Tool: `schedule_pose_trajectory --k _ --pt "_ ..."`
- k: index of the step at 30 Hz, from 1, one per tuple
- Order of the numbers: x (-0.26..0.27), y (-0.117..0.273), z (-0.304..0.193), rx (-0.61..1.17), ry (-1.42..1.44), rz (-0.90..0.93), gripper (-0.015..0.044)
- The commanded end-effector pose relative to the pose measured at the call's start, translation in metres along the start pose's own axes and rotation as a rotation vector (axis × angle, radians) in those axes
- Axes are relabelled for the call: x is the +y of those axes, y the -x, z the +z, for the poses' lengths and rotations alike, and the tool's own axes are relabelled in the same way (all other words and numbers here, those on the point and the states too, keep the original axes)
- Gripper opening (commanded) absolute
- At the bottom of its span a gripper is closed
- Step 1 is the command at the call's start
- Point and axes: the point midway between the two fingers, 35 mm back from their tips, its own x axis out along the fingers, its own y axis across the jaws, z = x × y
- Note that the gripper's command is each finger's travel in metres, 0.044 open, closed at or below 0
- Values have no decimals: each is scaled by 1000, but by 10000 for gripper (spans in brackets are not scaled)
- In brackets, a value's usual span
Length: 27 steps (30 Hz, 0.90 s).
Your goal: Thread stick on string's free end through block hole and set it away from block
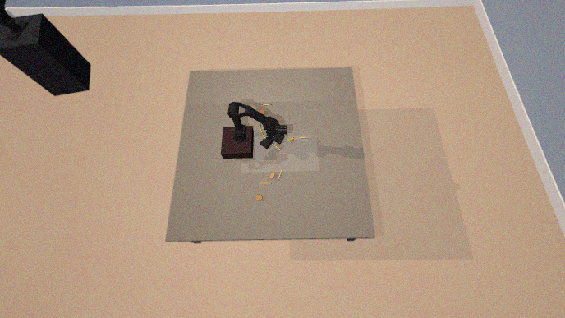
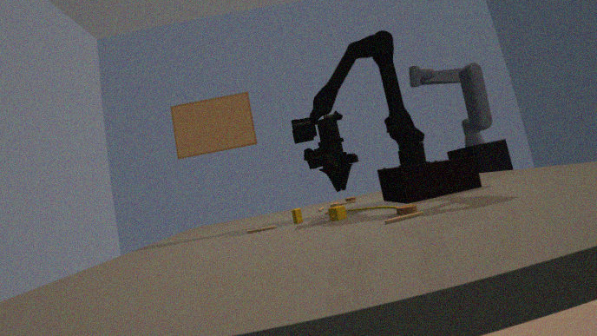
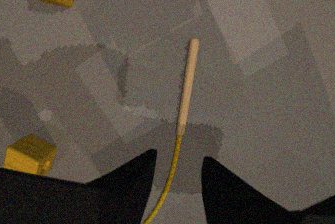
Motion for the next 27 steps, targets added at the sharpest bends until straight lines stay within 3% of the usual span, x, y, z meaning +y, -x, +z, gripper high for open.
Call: schedule_pose_trajectory --k 1,27 --pt "-1 -1 0 -3 -5 -5 124" --pt "0 -41 1 -3 -5 -5 124"
